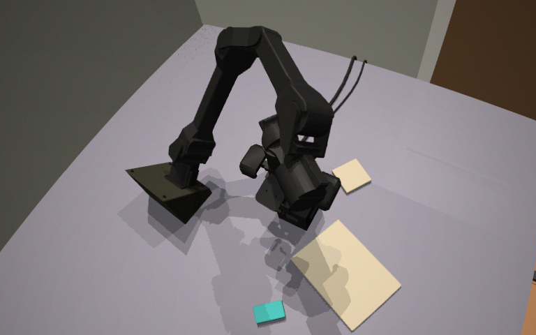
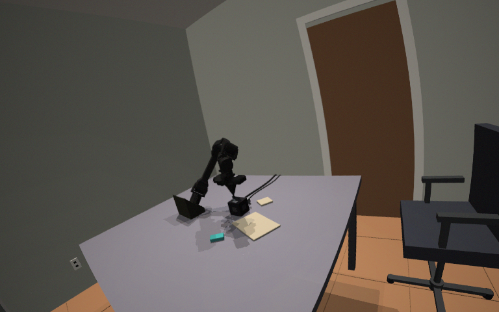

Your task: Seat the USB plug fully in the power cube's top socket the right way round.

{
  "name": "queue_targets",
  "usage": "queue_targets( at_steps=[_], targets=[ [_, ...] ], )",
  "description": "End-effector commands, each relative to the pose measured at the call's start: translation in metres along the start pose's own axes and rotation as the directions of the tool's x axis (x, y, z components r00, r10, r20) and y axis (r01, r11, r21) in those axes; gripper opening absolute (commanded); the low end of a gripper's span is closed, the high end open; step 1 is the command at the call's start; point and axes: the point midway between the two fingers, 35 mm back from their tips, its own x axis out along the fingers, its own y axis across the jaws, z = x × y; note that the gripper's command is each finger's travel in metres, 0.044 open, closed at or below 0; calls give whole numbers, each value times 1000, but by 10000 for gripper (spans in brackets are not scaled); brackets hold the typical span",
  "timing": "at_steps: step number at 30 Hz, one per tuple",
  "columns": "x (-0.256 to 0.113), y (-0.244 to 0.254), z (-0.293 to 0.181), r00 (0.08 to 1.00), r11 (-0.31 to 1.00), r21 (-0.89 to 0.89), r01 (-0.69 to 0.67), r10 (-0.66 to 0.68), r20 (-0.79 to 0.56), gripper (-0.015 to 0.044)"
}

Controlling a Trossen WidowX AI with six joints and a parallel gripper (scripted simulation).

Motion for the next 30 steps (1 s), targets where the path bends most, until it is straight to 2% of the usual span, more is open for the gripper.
queue_targets(
  at_steps=[1,30],
  targets=[
    [1,1,0,1000,1000,-4,-3,3,-4,0],
    [4,1,0,1000,1000,-4,-3,3,-4,0]
  ],
)
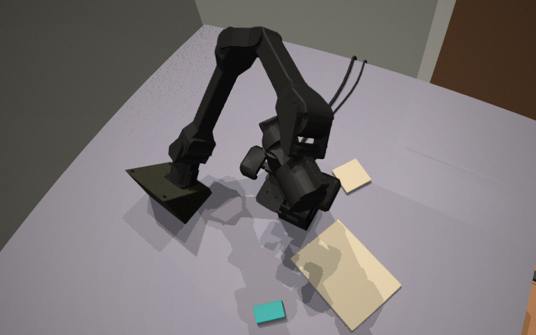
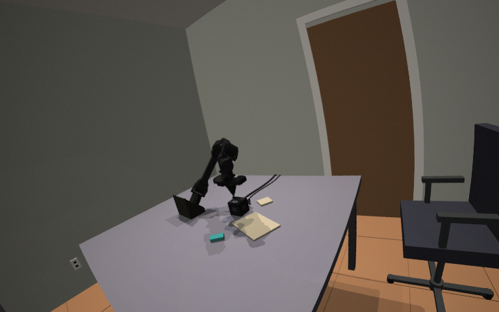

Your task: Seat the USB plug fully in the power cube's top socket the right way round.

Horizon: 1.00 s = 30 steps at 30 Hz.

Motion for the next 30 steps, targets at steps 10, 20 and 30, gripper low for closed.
queue_targets(
  at_steps=[10,20,30],
  targets=[
    [2,1,0,1000,1000,2,-4,4,-3,0],
    [3,1,0,1000,1000,2,-4,4,-3,0],
    [4,1,0,1000,1000,2,-4,4,-3,0]
  ],
)
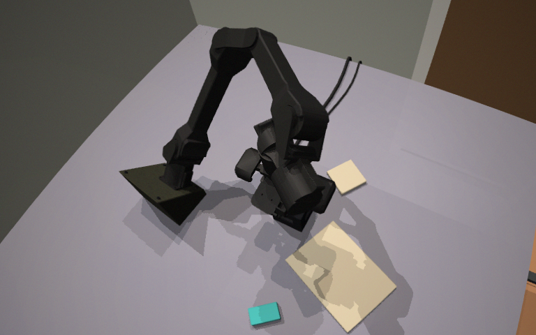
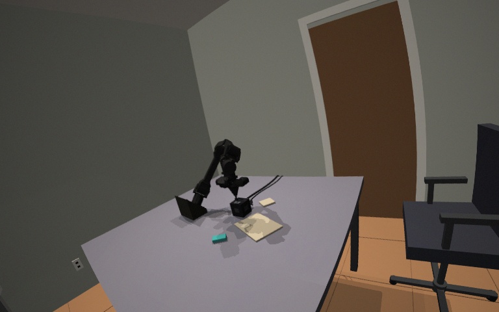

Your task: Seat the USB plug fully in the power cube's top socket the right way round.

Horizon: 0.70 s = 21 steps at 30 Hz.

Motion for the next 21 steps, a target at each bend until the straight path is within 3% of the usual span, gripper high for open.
queue_targets(
  at_steps=[1,21],
  targets=[
    [1,1,0,1000,1000,2,-4,4,-3,0],
    [3,1,0,1000,1000,2,-4,4,-3,0]
  ],
)
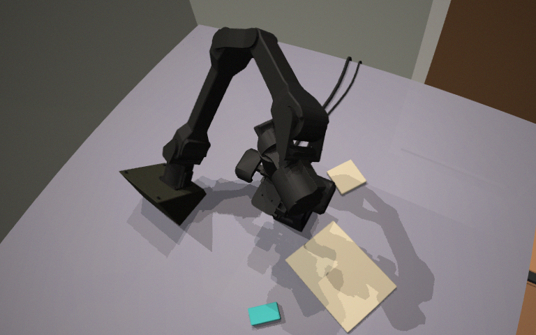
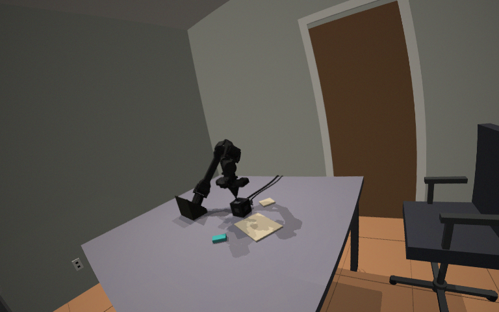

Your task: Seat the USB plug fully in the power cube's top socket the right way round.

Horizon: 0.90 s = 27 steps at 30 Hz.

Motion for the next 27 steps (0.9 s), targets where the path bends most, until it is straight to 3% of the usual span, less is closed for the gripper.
queue_targets(
  at_steps=[1,27],
  targets=[
    [1,1,0,1000,1000,2,-4,4,-3,0],
    [4,1,0,1000,1000,2,-4,4,-3,0]
  ],
)
